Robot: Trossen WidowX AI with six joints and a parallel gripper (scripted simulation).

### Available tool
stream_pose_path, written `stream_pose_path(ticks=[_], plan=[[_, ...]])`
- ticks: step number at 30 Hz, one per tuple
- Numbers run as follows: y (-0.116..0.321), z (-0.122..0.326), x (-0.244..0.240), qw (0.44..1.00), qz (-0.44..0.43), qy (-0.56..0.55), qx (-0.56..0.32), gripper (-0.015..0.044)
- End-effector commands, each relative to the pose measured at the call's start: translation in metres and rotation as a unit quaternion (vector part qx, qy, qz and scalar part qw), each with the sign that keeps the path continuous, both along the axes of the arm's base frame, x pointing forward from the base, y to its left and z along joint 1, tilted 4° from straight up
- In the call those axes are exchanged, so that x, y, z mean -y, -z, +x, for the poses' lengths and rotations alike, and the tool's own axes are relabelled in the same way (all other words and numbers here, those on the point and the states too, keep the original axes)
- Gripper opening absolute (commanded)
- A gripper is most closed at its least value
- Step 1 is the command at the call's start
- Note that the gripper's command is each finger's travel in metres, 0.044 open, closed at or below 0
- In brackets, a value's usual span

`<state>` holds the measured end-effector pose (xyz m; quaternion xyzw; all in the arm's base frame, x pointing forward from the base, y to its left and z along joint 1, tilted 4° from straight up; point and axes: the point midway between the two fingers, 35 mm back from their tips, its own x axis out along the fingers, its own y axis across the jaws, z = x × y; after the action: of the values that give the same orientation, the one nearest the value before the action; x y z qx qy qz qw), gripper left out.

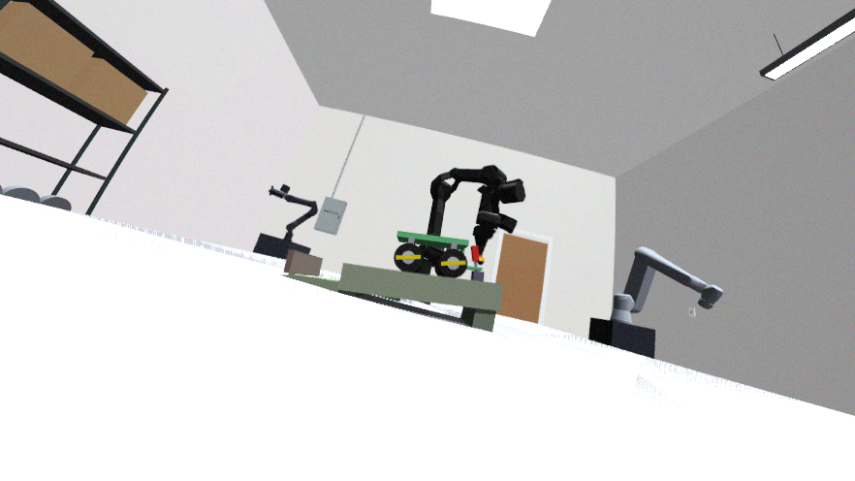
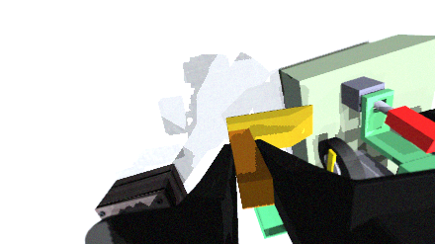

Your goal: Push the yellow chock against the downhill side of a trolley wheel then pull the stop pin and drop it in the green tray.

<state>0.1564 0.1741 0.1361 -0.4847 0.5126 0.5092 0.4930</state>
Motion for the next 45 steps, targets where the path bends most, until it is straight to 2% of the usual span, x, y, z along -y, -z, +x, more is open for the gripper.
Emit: stream_pose_path(ticks=[1, 11, 22, 32, 45], plan=[[-0.0005, -0.0003, -0.0005, 0.999, -0.002, 0.048, -0.002, 0.0], [-0.0005, -0.0003, -0.0005, 0.976, -0.009, 0.218, -0.003, 0.0], [-0.0005, -0.0003, -0.0005, 0.917, -0.018, 0.397, -0.004, 0.0], [-0.0005, -0.0003, -0.0005, 0.838, -0.024, 0.545, -0.004, 0.0], [-0.0005, -0.0002, -0.0005, 0.704, -0.032, 0.71, -0.005, 0.0]])
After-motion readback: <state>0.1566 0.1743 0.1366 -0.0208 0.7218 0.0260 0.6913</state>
